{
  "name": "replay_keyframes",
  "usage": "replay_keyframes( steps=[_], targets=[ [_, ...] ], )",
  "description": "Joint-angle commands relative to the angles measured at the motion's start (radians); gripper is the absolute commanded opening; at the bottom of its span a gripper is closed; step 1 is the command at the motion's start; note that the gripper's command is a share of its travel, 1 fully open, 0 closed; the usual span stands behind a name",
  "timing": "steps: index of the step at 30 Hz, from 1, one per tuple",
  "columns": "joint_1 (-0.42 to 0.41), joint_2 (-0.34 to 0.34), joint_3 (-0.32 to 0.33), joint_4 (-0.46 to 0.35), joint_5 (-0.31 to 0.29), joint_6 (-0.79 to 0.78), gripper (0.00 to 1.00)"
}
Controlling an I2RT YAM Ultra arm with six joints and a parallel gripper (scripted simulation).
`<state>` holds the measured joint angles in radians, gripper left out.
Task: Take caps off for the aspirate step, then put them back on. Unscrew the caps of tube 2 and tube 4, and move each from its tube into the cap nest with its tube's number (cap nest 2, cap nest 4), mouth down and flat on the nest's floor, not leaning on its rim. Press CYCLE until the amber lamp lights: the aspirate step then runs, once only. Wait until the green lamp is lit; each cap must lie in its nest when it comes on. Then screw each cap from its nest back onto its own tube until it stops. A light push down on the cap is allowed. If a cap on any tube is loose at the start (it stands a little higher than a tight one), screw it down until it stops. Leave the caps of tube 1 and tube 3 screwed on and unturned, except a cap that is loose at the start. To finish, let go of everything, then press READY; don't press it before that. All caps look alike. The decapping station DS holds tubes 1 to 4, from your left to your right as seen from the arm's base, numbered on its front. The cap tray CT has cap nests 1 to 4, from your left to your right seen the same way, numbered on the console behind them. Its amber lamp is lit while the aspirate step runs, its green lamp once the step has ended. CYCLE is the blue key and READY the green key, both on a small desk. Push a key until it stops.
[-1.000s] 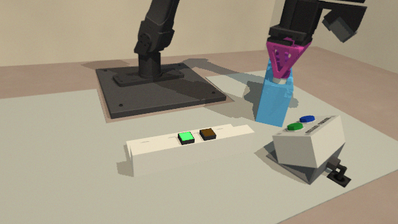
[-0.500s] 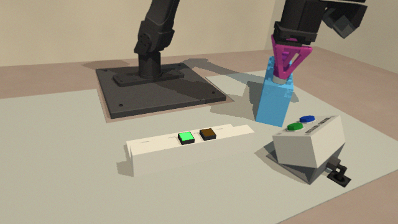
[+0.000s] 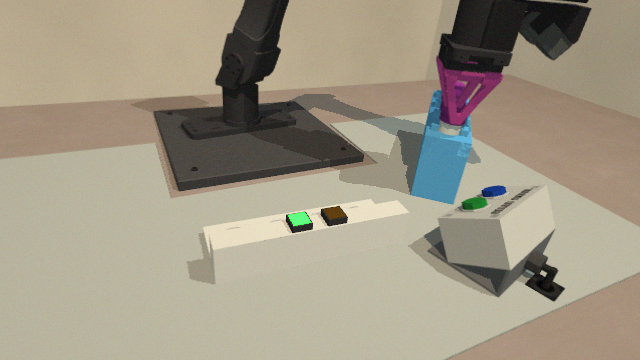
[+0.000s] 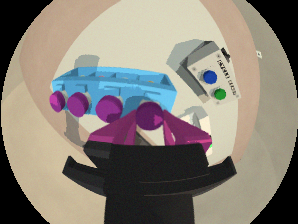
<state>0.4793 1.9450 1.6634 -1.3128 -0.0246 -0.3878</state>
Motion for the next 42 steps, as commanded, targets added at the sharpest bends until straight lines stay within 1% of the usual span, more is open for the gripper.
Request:
replay_keyframes(
  steps=[1, 2, 17, 19, 27, 28, 36, 37, 42],
  targets=[
    [-0.001, -0.006, 0.006, 0.000, -0.001, -0.004, 0.00],
    [-0.001, -0.006, 0.006, 0.000, -0.001, -0.004, 0.00],
    [-0.001, -0.006, 0.005, 0.001, -0.001, 0.495, 0.00],
    [-0.001, -0.006, 0.005, 0.001, -0.001, 0.495, 0.00],
    [-0.001, -0.006, 0.005, 0.001, -0.001, 0.762, 0.00],
    [-0.001, -0.006, 0.005, 0.001, -0.001, 0.781, 0.00],
    [-0.001, -0.006, 0.005, 0.001, -0.001, 0.781, 0.00],
    [-0.001, -0.006, 0.002, 0.005, -0.001, 0.781, 0.49],
    [-0.001, -0.006, 0.002, 0.005, -0.001, 0.781, 0.49]
  ],
)
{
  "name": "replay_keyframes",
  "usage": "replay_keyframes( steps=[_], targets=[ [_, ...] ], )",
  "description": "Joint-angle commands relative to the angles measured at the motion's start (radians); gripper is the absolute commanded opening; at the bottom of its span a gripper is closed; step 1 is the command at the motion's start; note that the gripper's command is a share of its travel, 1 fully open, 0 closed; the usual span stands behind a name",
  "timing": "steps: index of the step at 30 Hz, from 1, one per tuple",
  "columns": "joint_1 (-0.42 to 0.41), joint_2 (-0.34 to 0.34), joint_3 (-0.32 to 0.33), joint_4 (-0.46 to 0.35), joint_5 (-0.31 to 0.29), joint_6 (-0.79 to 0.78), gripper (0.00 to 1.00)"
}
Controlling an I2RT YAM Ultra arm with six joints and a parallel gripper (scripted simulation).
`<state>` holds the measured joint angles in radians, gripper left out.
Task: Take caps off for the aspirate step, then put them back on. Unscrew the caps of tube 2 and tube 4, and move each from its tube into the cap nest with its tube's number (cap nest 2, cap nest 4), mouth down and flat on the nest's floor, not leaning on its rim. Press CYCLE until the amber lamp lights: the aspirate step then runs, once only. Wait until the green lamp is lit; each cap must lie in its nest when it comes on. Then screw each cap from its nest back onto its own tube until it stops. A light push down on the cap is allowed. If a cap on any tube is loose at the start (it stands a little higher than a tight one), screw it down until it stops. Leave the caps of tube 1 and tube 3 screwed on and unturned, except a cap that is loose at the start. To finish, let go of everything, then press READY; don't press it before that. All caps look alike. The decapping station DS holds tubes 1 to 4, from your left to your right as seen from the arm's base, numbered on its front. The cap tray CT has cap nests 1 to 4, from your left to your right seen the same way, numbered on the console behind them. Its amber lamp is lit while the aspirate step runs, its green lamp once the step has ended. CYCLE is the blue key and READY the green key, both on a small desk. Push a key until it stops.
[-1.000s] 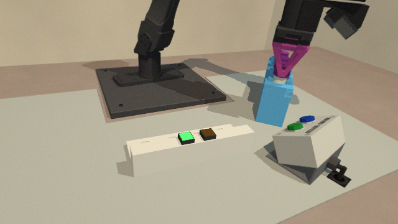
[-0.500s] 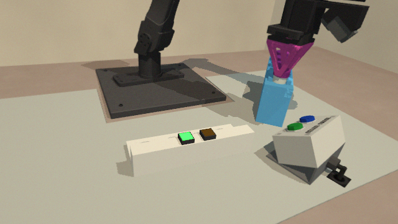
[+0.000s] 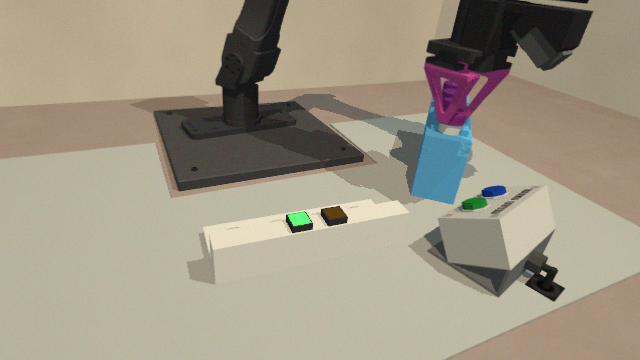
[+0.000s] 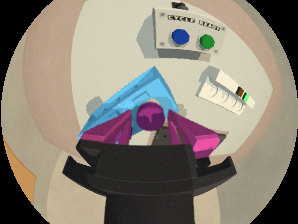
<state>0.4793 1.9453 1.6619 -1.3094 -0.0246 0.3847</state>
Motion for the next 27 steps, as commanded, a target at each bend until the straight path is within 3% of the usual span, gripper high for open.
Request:
replay_keyframes(
  steps=[1, 5, 9, 11, 27],
  targets=[
    [-0.001, -0.006, 0.003, 0.001, -0.001, 0.008, 0.49],
    [-0.001, -0.006, 0.003, 0.001, -0.001, 0.008, 0.49],
    [-0.001, -0.006, 0.007, -0.003, -0.001, -0.151, 0.49],
    [-0.001, -0.006, 0.007, -0.003, -0.001, -0.151, 0.49],
    [-0.001, -0.008, 0.006, -0.003, -0.001, -0.751, 0.49]
  ],
)
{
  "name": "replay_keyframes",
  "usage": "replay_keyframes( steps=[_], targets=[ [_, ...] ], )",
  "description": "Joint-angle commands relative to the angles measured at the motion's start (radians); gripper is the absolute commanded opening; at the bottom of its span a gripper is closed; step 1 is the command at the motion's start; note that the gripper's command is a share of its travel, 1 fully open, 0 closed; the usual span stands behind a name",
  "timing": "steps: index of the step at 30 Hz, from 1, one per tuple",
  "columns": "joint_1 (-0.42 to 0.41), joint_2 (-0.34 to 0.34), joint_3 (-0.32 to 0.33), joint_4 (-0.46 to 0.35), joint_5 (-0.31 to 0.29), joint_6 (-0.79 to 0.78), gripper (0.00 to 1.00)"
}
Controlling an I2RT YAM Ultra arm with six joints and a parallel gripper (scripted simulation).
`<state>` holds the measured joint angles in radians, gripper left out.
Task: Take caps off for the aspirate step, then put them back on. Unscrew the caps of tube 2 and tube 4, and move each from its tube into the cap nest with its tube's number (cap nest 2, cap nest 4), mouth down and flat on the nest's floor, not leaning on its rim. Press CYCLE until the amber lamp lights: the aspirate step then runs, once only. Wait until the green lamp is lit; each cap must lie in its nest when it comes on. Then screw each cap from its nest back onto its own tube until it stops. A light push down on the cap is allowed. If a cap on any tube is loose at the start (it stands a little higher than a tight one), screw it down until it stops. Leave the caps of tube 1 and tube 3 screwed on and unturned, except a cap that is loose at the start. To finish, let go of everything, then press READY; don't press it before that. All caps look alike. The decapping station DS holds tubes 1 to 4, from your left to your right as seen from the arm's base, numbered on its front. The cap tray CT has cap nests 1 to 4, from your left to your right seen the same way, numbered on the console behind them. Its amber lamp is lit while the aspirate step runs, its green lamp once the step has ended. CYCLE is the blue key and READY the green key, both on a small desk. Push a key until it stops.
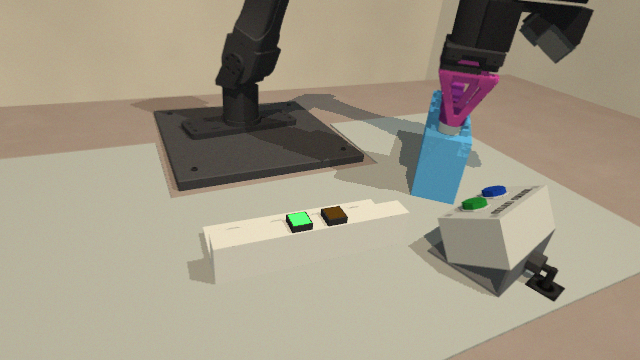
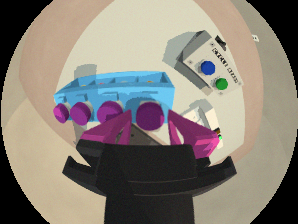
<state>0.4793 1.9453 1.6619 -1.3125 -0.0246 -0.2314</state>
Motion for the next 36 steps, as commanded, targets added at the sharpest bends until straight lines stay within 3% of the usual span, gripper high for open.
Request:
replay_keyframes(
  steps=[1, 16, 18, 33, 36],
  targets=[
    [-0.001, -0.008, 0.006, 0.000, -0.001, -0.135, 0.49],
    [-0.001, -0.011, 0.001, 0.002, -0.001, -0.736, 0.49],
    [-0.001, -0.011, 0.001, 0.002, -0.001, -0.736, 0.49],
    [-0.001, -0.012, -0.001, 0.002, -0.001, -1.336, 0.49],
    [-0.001, -0.012, -0.001, 0.002, -0.001, -1.376, 0.49]
  ],
)
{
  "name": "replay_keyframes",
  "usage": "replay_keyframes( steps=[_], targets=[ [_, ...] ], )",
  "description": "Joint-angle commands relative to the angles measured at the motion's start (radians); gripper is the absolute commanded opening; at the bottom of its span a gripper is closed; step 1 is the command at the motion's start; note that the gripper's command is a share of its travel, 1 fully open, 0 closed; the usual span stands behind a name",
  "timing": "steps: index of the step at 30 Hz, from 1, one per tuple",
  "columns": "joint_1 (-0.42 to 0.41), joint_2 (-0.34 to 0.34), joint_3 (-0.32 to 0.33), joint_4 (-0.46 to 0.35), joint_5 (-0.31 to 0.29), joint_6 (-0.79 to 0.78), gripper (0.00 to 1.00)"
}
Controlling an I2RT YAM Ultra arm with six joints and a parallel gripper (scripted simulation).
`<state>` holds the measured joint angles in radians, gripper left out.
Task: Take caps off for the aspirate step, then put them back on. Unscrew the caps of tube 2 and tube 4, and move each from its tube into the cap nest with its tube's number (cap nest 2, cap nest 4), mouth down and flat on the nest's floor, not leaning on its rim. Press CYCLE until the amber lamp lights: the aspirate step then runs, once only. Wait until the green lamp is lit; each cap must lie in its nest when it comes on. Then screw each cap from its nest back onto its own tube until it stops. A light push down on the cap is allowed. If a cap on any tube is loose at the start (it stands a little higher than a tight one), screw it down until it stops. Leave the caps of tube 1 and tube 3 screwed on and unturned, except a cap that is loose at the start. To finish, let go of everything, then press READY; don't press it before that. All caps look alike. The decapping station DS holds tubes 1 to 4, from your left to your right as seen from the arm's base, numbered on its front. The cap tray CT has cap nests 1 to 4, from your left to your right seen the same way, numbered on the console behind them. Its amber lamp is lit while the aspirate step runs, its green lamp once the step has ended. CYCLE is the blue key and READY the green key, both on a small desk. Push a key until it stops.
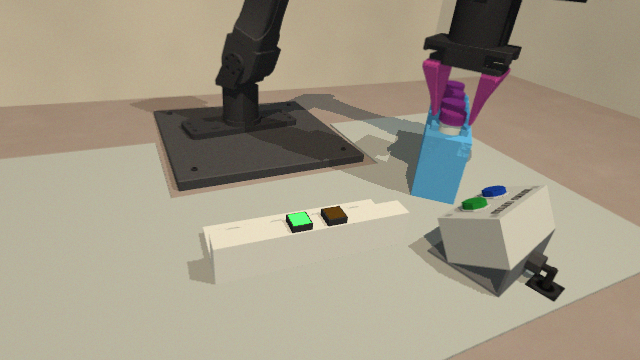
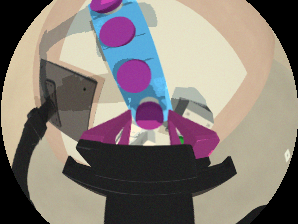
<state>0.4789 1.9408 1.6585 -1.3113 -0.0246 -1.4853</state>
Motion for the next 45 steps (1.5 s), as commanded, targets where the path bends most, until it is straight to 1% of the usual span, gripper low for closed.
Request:
replay_keyframes(
  steps=[1, 4, 10, 11, 25, 31, 33, 45],
  targets=[
    [-0.001, -0.008, 0.002, 0.001, -0.001, -0.162, 0.49],
    [-0.001, -0.008, 0.002, 0.001, -0.001, -0.260, 0.49],
    [-0.001, -0.008, 0.000, 0.003, -0.001, -0.260, 0.49],
    [-0.001, -0.008, 0.000, 0.003, -0.001, -0.260, 0.00],
    [-0.001, -0.008, 0.000, 0.003, -0.001, -0.260, 0.00],
    [-0.001, -0.008, -0.001, 0.004, -0.001, 0.040, 0.00],
    [-0.001, -0.008, -0.001, 0.004, -0.001, 0.040, 0.00],
    [-0.001, -0.008, -0.002, 0.006, -0.001, 0.640, 0.00]
  ],
)
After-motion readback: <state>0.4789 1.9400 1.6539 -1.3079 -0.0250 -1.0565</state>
